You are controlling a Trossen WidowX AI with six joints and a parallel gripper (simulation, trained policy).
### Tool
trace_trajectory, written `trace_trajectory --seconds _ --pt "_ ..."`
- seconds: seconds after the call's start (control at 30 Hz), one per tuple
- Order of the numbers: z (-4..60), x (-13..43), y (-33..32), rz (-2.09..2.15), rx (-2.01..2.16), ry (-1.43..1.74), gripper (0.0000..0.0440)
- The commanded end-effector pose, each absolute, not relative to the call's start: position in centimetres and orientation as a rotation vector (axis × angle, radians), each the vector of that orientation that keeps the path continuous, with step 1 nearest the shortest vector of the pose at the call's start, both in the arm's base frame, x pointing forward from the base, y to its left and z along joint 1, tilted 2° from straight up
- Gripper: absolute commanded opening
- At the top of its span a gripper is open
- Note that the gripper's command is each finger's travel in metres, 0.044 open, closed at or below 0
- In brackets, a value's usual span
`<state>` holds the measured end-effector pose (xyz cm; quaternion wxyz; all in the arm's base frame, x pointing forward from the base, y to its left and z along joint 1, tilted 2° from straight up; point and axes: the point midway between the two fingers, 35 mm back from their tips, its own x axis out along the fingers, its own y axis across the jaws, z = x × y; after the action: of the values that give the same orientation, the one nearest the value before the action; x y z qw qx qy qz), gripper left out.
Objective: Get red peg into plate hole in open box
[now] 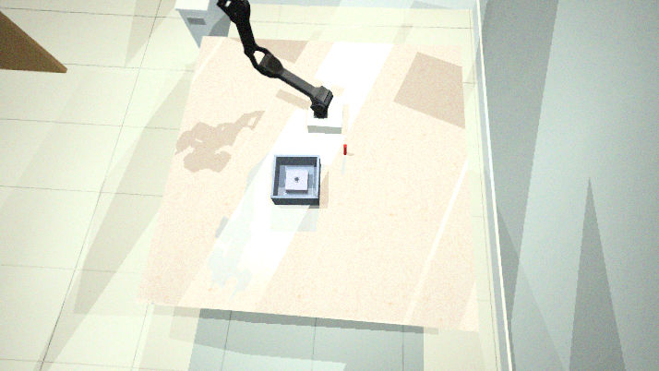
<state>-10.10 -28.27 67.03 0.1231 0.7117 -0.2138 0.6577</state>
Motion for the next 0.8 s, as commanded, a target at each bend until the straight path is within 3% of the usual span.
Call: trace_trajectory --seconds 0.0,0.37,0.77 --pt "68.4 -9.2 -22.8 1.799 2.006 -0.536 0.044" --pt "69.1 -5.0 -10.1 1.488 1.832 -0.351 0.044" --pt "65.8 2.6 0.4 1.125 1.659 -0.171 0.044"
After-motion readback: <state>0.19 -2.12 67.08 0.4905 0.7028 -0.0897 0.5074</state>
